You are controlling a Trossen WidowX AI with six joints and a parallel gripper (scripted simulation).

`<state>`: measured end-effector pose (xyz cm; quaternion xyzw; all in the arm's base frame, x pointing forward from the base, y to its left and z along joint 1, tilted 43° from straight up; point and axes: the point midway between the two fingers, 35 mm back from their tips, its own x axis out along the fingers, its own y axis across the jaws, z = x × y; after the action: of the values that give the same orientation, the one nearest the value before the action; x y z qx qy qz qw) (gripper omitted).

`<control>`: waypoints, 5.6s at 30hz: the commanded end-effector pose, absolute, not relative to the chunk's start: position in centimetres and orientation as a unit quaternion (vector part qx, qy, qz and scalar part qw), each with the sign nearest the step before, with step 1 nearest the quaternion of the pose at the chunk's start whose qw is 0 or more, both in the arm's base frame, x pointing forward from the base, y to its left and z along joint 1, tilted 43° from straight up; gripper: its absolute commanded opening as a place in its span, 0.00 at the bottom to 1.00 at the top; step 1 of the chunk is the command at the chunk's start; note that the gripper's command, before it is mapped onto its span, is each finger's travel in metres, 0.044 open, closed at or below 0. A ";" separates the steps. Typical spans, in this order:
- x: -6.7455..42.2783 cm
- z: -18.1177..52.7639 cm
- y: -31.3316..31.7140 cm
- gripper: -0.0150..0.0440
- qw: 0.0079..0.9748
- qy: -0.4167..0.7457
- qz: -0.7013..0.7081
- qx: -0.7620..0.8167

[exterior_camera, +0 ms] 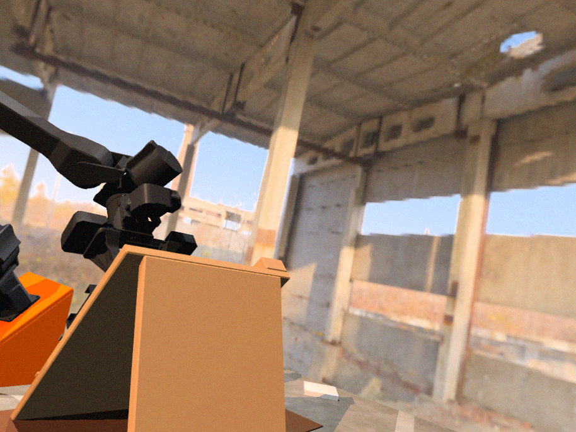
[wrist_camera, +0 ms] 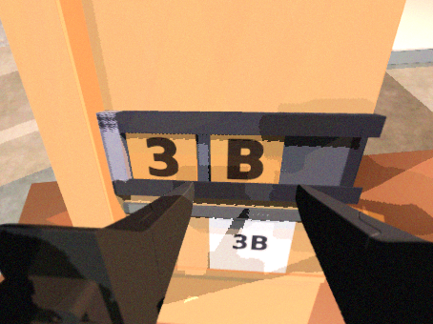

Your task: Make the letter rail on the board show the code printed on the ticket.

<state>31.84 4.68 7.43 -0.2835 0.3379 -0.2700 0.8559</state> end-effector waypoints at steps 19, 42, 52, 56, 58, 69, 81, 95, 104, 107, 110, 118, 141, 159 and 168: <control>31.9 7.5 4.7 0.25 0.856 0.338 -0.270 -0.283; 33.9 10.6 1.6 0.25 0.702 0.595 -0.348 -0.178; 33.7 10.9 1.4 0.25 0.692 0.605 -0.354 -0.172; 33.8 10.9 1.4 0.25 0.692 0.605 -0.354 -0.172; 33.8 10.8 1.4 0.25 0.692 0.605 -0.354 -0.172; 34.2 10.6 1.0 0.25 0.692 0.605 -0.354 -0.172; 34.6 10.4 0.6 0.25 0.692 0.605 -0.354 -0.172; 35.0 10.2 0.1 0.25 0.693 0.604 -0.354 -0.172; 35.3 10.0 -0.2 0.25 0.693 0.604 -0.355 -0.172; 35.4 10.0 -0.3 0.25 0.693 0.604 -0.355 -0.172; 35.5 9.9 -0.4 0.25 0.693 0.604 -0.355 -0.172; 35.8 9.8 -0.7 0.25 0.693 0.604 -0.355 -0.172; 35.8 9.3 -0.1 0.25 0.693 0.604 -0.355 -0.171; 36.0 9.0 0.3 0.25 0.693 0.604 -0.354 -0.171; 36.1 8.8 0.5 0.25 0.693 0.604 -0.354 -0.171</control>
<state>36.03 0.42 8.81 -0.1736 0.6049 -0.3537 0.6920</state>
